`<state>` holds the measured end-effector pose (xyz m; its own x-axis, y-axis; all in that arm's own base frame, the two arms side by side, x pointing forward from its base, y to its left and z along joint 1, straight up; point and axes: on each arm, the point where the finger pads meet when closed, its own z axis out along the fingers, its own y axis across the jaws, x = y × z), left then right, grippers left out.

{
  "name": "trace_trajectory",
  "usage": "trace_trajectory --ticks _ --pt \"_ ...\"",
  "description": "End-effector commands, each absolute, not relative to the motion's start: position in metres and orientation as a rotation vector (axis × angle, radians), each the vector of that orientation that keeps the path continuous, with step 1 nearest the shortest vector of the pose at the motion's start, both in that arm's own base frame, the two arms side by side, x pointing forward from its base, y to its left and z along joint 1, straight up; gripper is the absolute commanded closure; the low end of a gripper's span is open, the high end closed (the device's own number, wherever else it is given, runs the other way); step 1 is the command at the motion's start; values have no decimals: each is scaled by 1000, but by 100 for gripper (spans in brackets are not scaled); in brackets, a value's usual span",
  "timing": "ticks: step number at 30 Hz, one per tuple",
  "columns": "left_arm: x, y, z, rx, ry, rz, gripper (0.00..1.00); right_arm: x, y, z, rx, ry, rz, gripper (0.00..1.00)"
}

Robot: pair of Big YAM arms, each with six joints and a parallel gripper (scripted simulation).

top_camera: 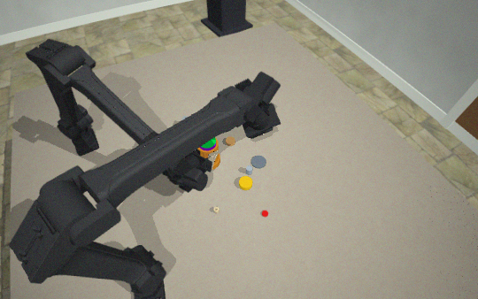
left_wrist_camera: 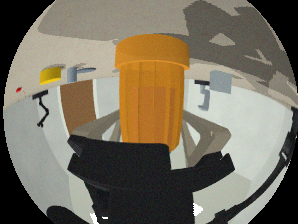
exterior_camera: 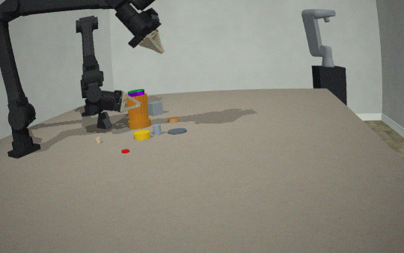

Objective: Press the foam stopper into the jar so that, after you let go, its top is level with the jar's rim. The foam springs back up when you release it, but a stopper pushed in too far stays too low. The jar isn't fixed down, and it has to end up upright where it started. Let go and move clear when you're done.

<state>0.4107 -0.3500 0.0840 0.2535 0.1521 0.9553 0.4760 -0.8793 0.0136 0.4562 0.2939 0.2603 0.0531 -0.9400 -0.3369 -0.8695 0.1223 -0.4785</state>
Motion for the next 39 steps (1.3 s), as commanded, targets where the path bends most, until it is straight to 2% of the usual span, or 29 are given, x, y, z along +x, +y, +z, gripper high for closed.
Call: trace_trajectory --ticks 1,39 --pt "414 -366 97 -2260 -544 -1671 36 457 318 271 -1851 1732 -170 100" --pt "414 -366 97 -2260 -544 -1671 36 337 392 198 -2708 1184 -90 100"
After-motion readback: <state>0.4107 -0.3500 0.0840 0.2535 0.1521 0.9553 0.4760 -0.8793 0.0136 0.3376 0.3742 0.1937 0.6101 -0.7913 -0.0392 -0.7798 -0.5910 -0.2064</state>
